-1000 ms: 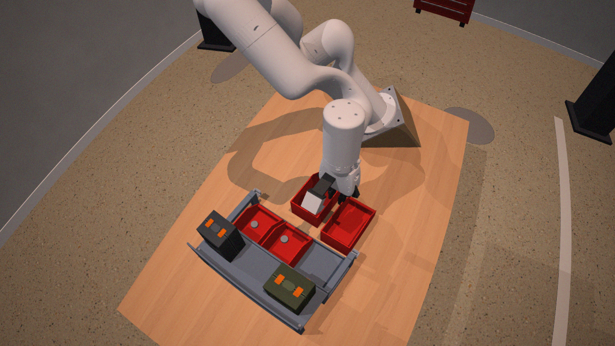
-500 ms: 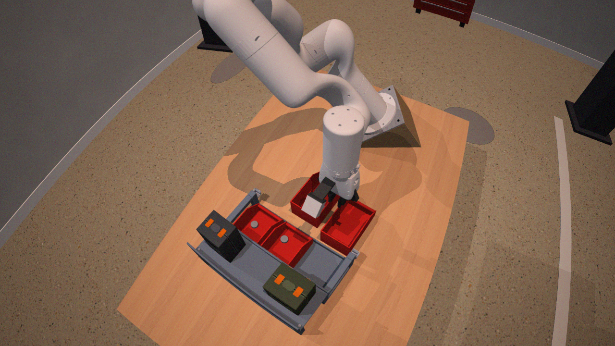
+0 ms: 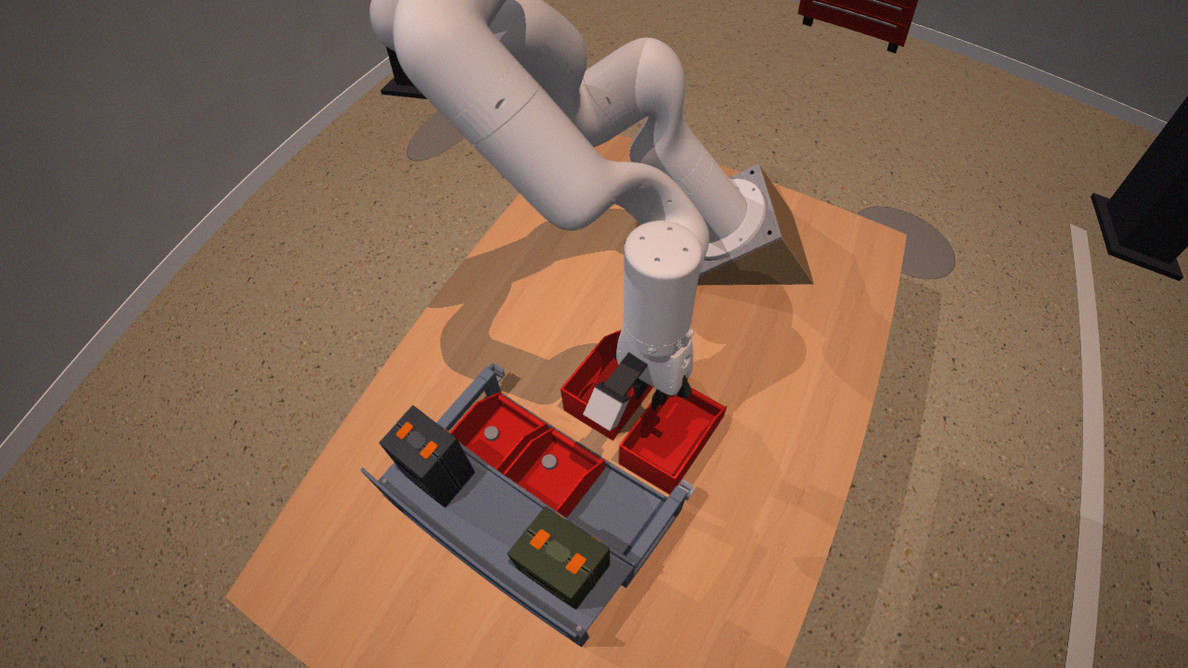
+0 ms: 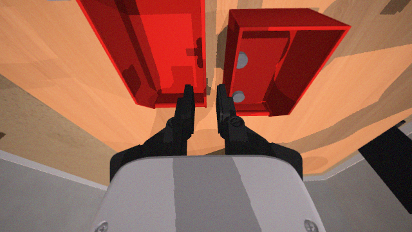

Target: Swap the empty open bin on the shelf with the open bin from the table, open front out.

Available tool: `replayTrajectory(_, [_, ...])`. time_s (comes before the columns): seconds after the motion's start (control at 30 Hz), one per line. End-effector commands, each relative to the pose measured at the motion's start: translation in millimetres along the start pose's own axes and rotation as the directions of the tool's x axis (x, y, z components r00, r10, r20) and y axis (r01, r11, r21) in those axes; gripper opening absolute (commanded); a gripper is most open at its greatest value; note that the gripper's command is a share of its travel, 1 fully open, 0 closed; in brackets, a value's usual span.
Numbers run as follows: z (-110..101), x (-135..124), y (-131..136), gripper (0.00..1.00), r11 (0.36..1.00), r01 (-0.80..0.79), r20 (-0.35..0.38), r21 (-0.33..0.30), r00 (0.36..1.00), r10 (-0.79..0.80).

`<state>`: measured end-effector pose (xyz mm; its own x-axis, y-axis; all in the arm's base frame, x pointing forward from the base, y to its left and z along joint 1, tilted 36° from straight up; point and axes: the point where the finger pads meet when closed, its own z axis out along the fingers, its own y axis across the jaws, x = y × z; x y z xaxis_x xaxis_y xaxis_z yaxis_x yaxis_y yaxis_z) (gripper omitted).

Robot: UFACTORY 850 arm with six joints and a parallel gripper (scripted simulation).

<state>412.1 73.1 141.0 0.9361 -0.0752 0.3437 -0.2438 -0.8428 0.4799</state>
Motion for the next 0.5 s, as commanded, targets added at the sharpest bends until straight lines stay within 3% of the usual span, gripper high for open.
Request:
replayTrajectory(0.0, [7, 1, -1, 0.26, 1.0, -0.001, -0.002, 0.001, 1.0, 0.001])
replayTrajectory(0.47, [19, 1, -1, 0.26, 1.0, -0.001, -0.002, 0.001, 1.0, 0.001])
